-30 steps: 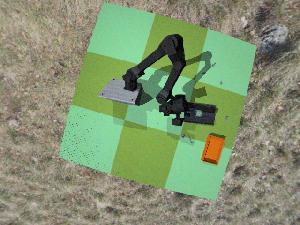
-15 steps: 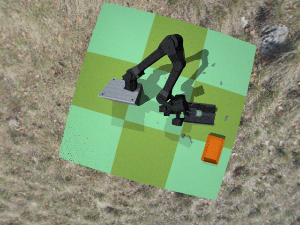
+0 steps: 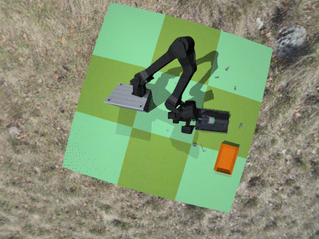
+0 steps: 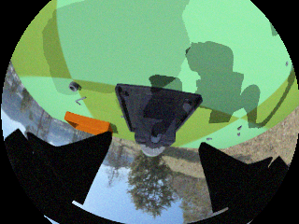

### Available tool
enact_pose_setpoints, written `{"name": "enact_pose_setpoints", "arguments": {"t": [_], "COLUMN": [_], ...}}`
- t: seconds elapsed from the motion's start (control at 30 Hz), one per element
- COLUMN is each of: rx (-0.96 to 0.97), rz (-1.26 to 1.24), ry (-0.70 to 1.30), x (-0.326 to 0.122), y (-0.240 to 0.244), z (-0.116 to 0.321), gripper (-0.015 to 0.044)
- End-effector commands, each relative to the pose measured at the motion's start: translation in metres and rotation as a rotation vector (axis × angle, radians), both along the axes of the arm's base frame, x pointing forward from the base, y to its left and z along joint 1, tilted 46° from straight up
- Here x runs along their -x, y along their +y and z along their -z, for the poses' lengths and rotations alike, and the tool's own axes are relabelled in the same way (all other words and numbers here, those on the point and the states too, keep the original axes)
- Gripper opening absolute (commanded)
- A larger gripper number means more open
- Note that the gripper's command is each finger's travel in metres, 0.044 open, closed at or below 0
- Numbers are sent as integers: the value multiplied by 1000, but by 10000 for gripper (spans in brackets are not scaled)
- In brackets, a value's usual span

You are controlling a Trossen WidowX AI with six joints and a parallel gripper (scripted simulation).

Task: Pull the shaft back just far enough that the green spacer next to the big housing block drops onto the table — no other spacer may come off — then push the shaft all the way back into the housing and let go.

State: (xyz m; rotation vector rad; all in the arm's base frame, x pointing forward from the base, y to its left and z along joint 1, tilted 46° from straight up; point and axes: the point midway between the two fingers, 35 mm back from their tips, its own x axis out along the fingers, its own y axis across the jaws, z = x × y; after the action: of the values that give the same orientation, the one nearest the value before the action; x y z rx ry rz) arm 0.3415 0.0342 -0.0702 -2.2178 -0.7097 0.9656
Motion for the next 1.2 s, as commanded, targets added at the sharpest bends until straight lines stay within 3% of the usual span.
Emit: {"name": "enact_pose_setpoints", "arguments": {"t": [0.0, 1.17], "rx": [0, 1], "rz": [-4, -5], "ry": [-6, -5], "x": [2, -15], "y": [0, 19], "z": [-1, 11], "gripper": [440, 440]}}
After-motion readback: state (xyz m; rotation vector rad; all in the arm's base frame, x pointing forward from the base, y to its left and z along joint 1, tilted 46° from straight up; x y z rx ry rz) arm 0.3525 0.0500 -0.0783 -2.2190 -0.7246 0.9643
